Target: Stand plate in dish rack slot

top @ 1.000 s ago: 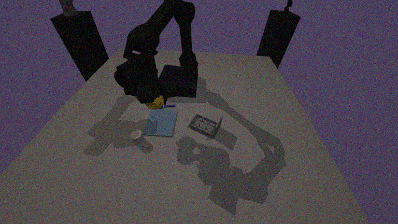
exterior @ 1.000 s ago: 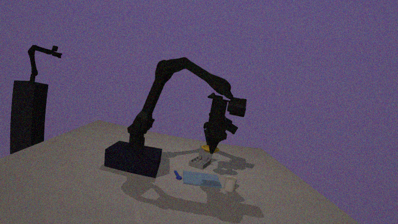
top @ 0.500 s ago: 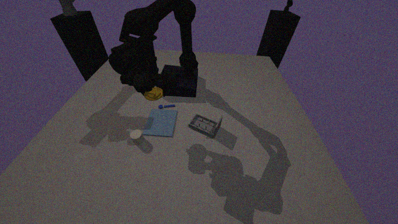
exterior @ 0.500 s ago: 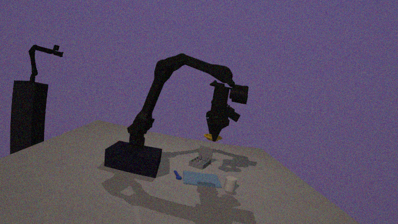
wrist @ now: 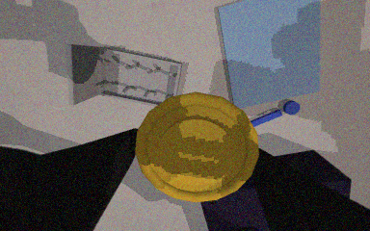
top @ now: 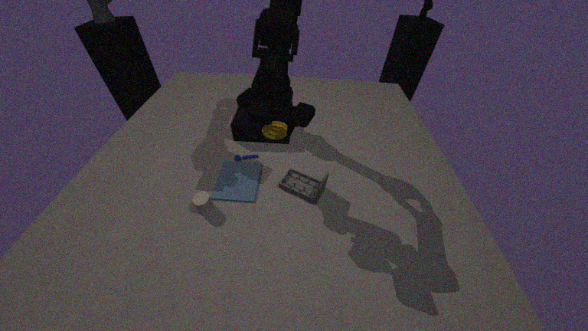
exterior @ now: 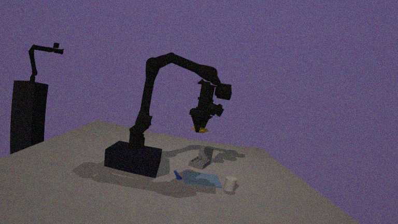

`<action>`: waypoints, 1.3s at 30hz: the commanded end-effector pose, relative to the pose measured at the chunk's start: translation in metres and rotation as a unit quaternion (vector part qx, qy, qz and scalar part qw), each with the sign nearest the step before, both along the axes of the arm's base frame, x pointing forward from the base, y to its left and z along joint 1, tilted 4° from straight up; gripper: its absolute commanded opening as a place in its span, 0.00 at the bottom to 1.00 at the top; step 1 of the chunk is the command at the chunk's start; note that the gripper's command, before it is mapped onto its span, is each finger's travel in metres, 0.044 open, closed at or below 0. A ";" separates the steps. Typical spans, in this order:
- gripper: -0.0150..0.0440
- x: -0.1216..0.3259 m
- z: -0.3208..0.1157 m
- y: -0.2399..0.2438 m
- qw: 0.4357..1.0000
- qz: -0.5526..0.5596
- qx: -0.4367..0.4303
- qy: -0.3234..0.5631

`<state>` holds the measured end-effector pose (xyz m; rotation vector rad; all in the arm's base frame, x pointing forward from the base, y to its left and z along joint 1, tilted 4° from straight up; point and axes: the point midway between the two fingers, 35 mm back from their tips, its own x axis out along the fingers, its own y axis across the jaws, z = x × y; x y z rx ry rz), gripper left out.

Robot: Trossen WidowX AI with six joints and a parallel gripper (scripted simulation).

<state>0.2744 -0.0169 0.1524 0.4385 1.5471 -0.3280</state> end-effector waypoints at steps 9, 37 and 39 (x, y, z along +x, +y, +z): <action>0.25 0.015 -0.016 0.008 0.999 -0.011 0.029 -0.029; 0.25 0.108 -0.094 0.004 0.946 0.081 0.163 -0.268; 0.25 0.112 -0.098 0.004 0.939 0.089 0.171 -0.285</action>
